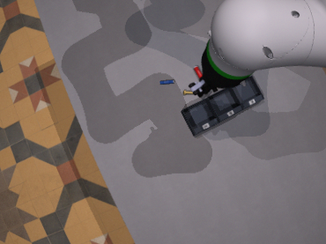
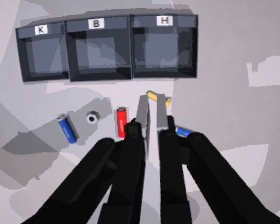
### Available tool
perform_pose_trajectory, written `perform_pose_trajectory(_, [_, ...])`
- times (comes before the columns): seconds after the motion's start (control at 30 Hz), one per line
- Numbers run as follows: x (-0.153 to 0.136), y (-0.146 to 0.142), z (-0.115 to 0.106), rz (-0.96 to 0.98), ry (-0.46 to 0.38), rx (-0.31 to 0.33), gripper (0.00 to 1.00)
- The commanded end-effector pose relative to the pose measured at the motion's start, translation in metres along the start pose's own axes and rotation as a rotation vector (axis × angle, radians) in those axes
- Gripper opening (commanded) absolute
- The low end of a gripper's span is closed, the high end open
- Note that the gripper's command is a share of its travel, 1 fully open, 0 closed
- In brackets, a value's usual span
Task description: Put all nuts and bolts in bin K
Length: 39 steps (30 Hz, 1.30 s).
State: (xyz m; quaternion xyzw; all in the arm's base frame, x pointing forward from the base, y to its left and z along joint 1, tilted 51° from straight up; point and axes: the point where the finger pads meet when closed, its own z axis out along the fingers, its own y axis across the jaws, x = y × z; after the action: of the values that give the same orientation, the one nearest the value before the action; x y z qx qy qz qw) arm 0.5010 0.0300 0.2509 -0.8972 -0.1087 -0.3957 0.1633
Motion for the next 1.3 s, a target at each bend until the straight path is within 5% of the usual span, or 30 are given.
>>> perform_pose_trajectory(0.0, [0.024,0.016,0.026,-0.002,-0.001,0.019,0.05])
perform_pose_trajectory(0.13, [0.043,0.029,0.045,-0.002,-0.001,0.019,0.05])
perform_pose_trajectory(1.27, [0.043,0.027,0.105,-0.002,-0.001,0.019,0.05])
